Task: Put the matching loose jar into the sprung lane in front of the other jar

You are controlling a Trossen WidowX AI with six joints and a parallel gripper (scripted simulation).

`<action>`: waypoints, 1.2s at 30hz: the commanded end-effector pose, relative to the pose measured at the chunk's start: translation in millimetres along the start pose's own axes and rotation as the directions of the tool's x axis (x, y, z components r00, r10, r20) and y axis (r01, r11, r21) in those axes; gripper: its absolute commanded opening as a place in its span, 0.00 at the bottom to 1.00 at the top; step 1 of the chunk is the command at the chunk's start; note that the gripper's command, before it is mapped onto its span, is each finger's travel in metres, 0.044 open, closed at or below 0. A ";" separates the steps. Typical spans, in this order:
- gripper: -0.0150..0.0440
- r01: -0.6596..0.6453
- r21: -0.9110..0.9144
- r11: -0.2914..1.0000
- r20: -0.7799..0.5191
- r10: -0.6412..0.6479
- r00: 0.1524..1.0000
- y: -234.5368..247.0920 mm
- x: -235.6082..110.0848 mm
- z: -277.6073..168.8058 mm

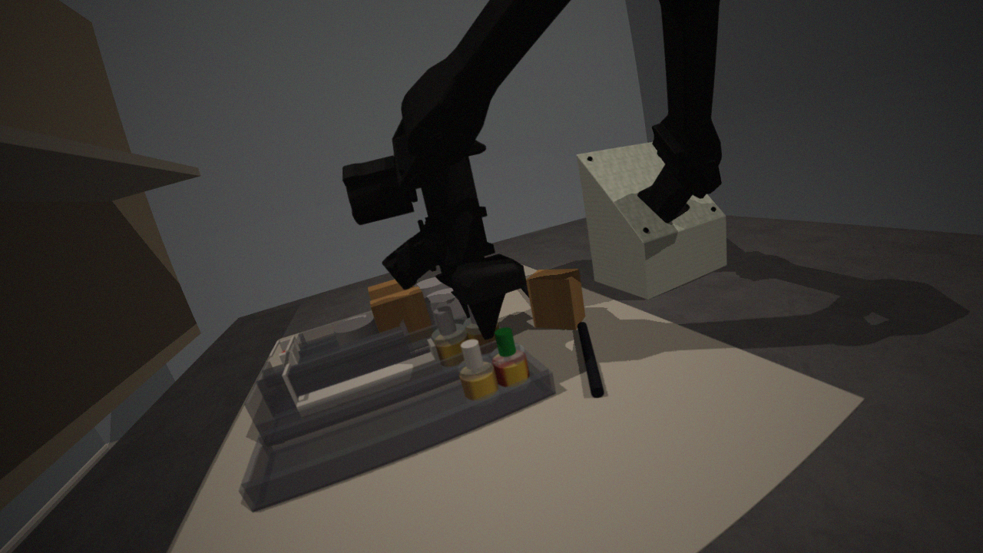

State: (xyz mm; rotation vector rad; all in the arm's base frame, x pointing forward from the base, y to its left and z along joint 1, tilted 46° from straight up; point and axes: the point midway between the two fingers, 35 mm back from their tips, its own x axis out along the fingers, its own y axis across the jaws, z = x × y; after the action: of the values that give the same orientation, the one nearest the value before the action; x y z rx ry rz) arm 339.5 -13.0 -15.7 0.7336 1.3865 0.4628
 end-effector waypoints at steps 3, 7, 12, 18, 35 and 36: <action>0.25 -0.012 -0.012 1.000 0.005 0.012 1.000 2.7 0.5 -0.1; 0.25 -0.012 -0.012 1.000 0.005 0.012 1.000 0.1 0.1 -1.6; 0.25 -0.012 -0.012 1.000 0.005 0.012 1.000 -0.4 0.0 -1.9; 0.25 -0.012 -0.012 1.000 0.005 0.012 1.000 -0.4 0.0 -1.9; 0.75 -0.012 -0.012 1.000 0.005 0.012 1.000 -0.6 -2.5 -0.7; 0.75 -0.012 -0.012 1.000 0.005 0.012 1.000 -0.7 -4.7 -0.7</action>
State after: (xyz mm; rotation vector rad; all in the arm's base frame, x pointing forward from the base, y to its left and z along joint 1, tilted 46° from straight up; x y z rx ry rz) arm 337.7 -13.8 -15.8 0.7328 1.3791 0.4752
